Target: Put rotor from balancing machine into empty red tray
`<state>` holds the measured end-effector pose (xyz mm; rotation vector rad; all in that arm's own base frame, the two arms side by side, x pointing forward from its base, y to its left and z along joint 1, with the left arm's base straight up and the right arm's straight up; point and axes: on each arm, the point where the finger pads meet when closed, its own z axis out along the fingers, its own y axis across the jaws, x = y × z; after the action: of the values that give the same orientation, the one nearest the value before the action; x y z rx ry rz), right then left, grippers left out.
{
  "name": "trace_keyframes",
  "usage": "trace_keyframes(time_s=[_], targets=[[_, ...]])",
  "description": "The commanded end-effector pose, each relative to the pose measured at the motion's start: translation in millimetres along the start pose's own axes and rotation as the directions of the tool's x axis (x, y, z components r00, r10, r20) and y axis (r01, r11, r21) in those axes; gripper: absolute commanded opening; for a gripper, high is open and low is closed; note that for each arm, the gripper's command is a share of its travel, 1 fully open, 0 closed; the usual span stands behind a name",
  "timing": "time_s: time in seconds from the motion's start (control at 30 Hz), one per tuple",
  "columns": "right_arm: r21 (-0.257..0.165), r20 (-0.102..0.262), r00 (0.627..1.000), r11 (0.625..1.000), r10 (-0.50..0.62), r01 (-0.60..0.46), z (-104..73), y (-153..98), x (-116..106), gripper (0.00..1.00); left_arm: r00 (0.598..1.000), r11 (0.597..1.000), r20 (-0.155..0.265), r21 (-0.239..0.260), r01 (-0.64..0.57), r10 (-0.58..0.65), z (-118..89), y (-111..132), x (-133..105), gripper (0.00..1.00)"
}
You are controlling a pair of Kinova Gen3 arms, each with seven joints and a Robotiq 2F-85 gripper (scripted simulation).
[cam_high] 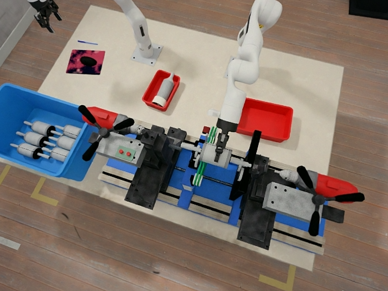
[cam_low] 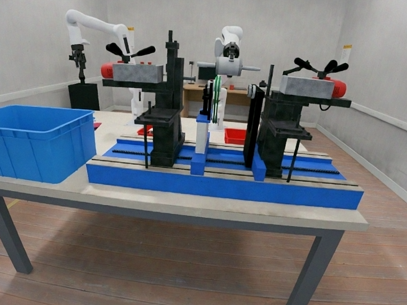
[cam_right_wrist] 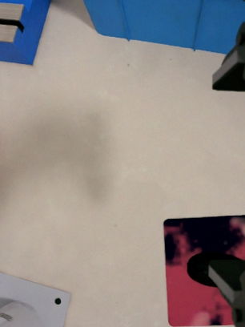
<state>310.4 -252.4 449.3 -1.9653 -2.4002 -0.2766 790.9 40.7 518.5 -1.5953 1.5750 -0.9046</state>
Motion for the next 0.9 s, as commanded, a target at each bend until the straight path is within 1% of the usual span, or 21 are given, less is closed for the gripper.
trace_keyframes(time_s=[0.0,0.87], targets=[[-0.001,0.002,1.000,1.000,0.000,0.000,-0.7,0.1,0.1,1.000,1.000,1.000,0.000,0.007,0.000,0.000,-3.6,-5.7,0.3,0.099],[-0.001,0.002,1.000,1.000,0.000,0.000,-0.7,0.1,0.1,1.000,1.000,1.000,0.000,0.007,0.000,0.000,-7.8,-12.8,0.3,0.099]])
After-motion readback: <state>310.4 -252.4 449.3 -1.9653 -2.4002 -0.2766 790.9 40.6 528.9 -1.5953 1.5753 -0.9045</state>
